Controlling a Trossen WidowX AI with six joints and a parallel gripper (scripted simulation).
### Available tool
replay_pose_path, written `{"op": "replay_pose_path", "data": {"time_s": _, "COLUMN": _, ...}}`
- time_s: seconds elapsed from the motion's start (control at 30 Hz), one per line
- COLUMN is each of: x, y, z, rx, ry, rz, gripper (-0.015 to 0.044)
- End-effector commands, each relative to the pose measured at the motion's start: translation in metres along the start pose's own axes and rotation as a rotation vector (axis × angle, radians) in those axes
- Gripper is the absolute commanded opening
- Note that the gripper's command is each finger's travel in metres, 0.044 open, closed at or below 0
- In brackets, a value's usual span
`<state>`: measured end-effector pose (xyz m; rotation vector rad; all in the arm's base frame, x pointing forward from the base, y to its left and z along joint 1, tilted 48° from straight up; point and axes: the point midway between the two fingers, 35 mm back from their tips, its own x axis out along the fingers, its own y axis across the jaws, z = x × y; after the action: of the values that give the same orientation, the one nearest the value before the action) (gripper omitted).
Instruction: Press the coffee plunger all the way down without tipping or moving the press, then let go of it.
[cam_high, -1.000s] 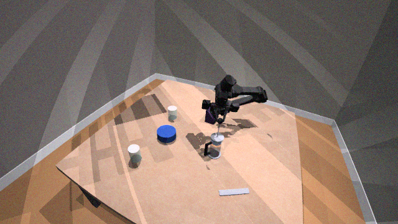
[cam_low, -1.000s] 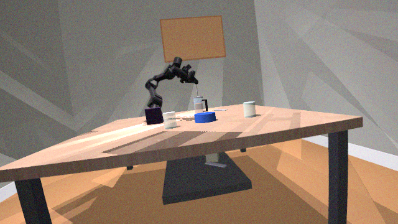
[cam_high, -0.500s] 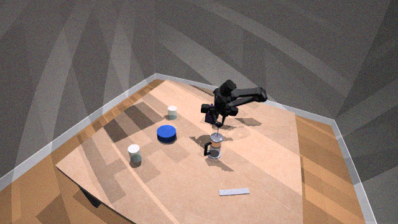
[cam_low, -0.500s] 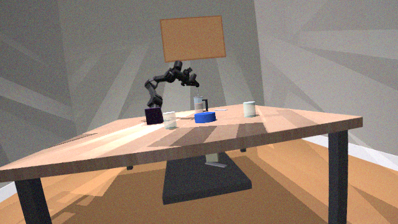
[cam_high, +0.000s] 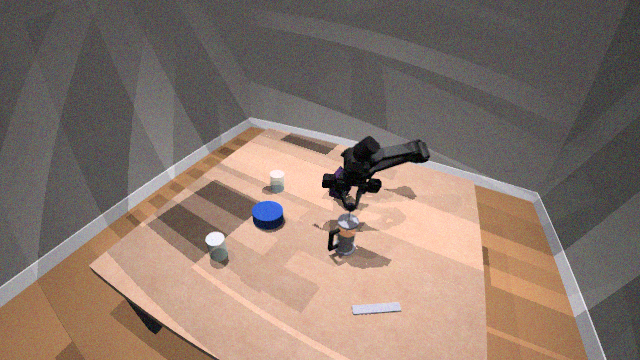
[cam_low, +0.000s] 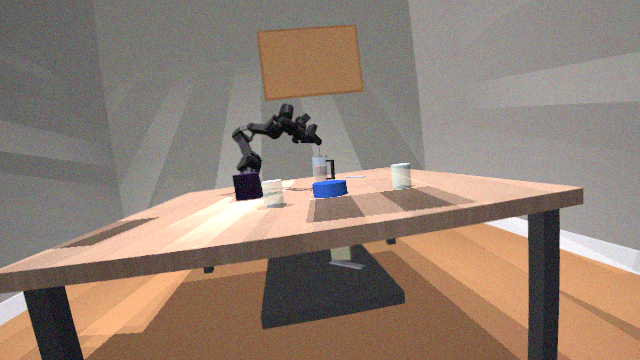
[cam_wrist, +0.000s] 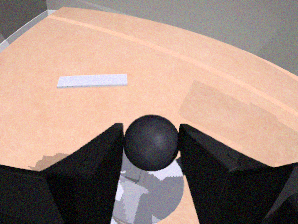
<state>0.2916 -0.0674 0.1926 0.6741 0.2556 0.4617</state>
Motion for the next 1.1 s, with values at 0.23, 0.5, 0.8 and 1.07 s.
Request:
{"op": "replay_pose_path", "data": {"time_s": 0.23, "x": 0.013, "y": 0.000, "z": -0.024, "rx": 0.033, "ry": 0.010, "rz": 0.007, "gripper": 0.0117}}
{"op": "replay_pose_path", "data": {"time_s": 0.5, "x": 0.020, "y": 0.002, "z": -0.027, "rx": 0.034, "ry": 0.005, "rz": 0.011, "gripper": 0.0117}}
{"op": "replay_pose_path", "data": {"time_s": 0.8, "x": 0.021, "y": 0.000, "z": -0.026, "rx": 0.034, "ry": 0.004, "rz": 0.012, "gripper": 0.0117}}
{"op": "replay_pose_path", "data": {"time_s": 1.07, "x": 0.021, "y": -0.001, "z": -0.025, "rx": 0.034, "ry": 0.004, "rz": 0.012, "gripper": 0.0117}}
